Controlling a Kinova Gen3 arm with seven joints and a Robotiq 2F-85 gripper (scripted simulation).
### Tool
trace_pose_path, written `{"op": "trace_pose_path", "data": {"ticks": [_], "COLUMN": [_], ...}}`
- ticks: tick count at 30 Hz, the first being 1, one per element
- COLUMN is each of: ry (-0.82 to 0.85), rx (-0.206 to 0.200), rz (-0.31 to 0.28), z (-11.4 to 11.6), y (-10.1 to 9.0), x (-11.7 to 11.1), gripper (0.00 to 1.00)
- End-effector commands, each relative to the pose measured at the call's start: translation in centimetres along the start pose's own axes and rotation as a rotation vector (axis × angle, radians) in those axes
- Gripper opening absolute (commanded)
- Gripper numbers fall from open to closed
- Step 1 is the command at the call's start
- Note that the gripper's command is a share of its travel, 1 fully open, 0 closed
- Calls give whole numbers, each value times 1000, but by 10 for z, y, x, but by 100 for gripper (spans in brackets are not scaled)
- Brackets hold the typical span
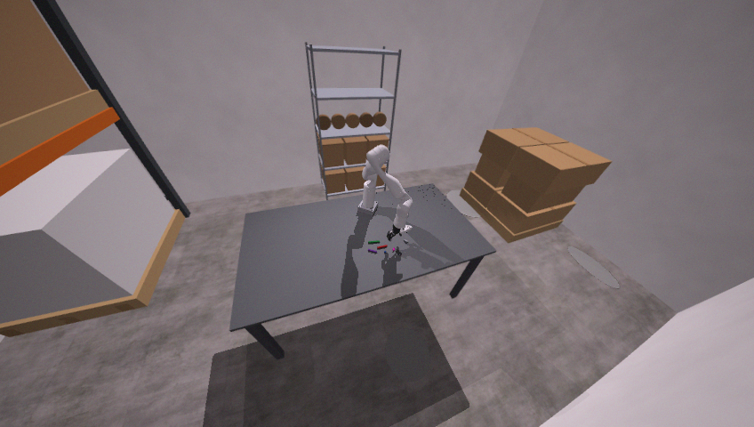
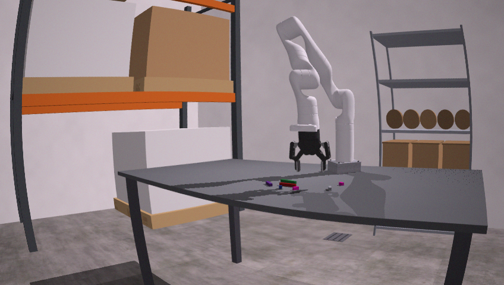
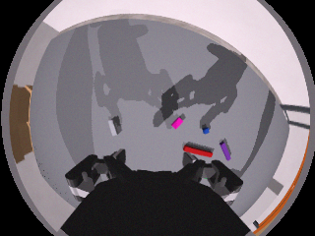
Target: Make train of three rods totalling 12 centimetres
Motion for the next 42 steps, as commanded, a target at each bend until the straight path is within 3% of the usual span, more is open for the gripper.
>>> {"op": "trace_pose_path", "data": {"ticks": [1,17,19,34,42], "ry": [93,807,807,1393,1561], "rx": [-4,-19,-19,-56,-72], "rz": [10,20,20,42,49], "z": [-5,5,5,13,16], "y": [-3,-7,-7,-15,-18], "x": [-4,-17,-17,-34,-40], "gripper": [100,100,100,100,100]}}
Point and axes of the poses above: the point where the finger pads meet when closed, its own y axis out along the fingers, its own z axis across the jaws, x = y × z, the point moved 1 cm from there along -y, back along the fingers, and after that the axes turned 12 degrees about y, right-handed, at the moved point
